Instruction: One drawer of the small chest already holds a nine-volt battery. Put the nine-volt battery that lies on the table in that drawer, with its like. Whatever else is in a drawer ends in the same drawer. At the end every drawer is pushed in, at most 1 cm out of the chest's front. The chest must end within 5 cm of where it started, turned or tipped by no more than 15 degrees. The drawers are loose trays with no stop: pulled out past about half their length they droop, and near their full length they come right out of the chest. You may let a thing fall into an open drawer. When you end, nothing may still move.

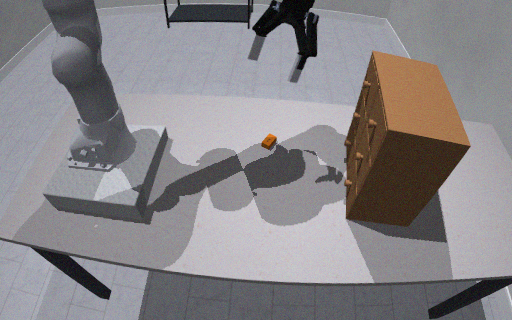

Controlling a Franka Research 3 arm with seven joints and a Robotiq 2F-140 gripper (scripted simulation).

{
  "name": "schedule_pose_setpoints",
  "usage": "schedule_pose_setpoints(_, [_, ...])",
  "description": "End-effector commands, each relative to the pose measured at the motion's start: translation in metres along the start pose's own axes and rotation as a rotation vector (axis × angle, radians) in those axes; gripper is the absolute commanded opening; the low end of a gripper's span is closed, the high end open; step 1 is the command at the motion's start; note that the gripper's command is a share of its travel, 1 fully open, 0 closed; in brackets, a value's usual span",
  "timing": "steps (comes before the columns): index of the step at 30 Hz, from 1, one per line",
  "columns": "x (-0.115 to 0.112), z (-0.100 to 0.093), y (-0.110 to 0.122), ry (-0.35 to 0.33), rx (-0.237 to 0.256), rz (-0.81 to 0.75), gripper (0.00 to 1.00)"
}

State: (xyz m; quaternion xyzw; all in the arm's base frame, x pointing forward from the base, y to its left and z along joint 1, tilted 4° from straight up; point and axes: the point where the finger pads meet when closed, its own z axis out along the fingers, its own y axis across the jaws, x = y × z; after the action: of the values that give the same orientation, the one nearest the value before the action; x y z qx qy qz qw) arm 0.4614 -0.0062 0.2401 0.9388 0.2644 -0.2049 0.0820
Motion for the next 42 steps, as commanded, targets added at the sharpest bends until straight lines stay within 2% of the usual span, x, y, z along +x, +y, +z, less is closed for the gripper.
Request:
schedule_pose_setpoints(1, [-0.043,-0.025,0.043,0.132,0.071,0.236,1.0])
schedule_pose_setpoints(2, [-0.043,-0.025,0.043,0.155,0.085,0.277,1.0])
schedule_pose_setpoints(3, [-0.062,-0.032,0.057,0.185,0.109,0.322,1.0])
schedule_pose_setpoints(5, [-0.062,-0.032,0.057,0.237,0.137,0.415,1.0])
schedule_pose_setpoints(6, [-0.079,-0.039,0.069,0.275,0.165,0.469,1.0])
schedule_pose_setpoints(7, [-0.079,-0.039,0.069,0.286,0.171,0.49,1.0])
schedule_pose_setpoints(8, [-0.094,-0.043,0.078,0.327,0.202,0.555,1.0])
schedule_pose_setpoints(9, [-0.094,-0.043,0.078,0.327,0.202,0.555,1.0])
schedule_pose_setpoints(11, [-0.115,-0.05,0.091,0.387,0.246,0.644,1.0])
schedule_pose_setpoints(13, [-0.125,-0.052,0.096,0.414,0.267,0.684,1.0])
schedule_pose_setpoints(42, [-0.127,-0.053,0.097,0.419,0.271,0.691,1.0])
